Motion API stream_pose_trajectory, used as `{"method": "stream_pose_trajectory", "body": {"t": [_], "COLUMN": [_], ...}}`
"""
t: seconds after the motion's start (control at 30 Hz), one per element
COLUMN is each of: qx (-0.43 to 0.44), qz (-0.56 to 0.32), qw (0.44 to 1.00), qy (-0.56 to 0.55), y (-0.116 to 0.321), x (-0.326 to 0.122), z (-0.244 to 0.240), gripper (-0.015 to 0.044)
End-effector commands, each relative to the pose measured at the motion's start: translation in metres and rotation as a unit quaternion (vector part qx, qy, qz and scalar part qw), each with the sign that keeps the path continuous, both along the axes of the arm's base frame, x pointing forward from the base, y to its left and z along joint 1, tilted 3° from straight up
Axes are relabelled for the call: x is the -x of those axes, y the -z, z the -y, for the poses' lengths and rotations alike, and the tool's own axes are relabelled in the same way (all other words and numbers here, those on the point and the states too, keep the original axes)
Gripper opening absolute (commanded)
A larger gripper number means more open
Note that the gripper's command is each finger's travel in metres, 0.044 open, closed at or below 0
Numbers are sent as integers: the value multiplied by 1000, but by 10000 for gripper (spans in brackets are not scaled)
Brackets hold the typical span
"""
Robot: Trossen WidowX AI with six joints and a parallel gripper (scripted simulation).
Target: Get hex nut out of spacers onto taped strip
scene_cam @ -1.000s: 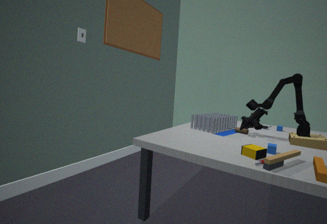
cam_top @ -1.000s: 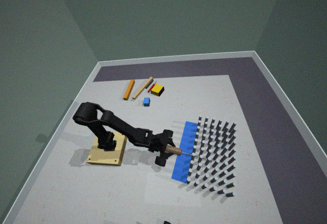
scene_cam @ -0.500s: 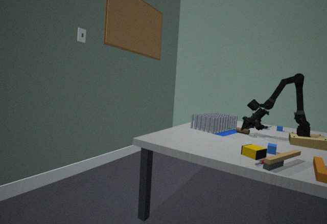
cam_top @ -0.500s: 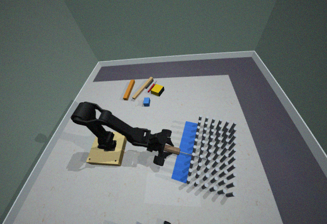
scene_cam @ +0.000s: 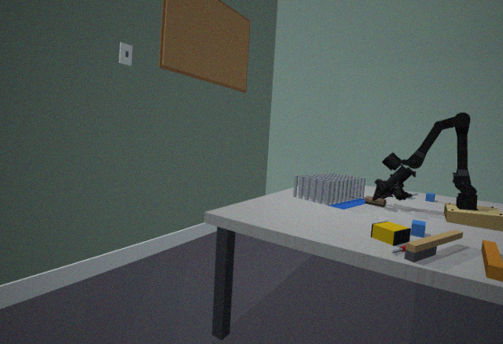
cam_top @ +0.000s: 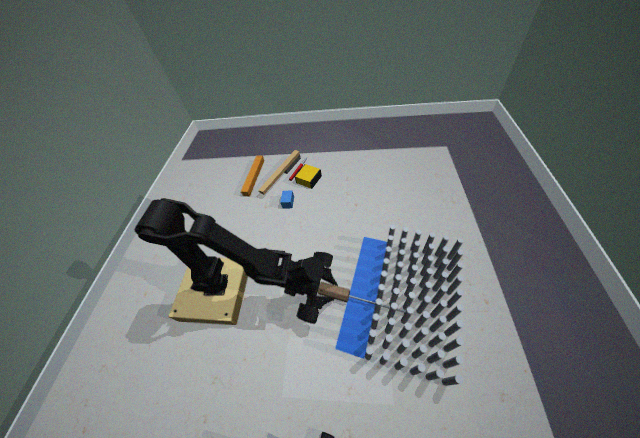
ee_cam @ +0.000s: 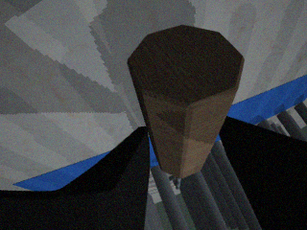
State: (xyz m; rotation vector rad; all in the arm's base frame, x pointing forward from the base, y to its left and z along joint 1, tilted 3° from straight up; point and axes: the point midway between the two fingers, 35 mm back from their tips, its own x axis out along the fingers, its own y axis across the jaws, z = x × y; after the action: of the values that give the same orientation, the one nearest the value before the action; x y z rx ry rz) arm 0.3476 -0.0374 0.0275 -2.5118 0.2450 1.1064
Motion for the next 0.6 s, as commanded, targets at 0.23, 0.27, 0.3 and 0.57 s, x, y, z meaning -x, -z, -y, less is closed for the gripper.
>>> {"method": "stream_pose_trajectory", "body": {"t": [0.23, 0.27, 0.3, 0.57], "qx": [-1, -1, -1, -1], "qz": [-1, -1, -1, -1], "qw": [1000, 1000, 1000, 1000], "qy": [3, 3, 3, 3], "y": [2, 2, 2, 3], "x": [8, 9, 9, 14], "z": [-2, -3, -3, -5], "gripper": [0, 0, 0, 0]}}
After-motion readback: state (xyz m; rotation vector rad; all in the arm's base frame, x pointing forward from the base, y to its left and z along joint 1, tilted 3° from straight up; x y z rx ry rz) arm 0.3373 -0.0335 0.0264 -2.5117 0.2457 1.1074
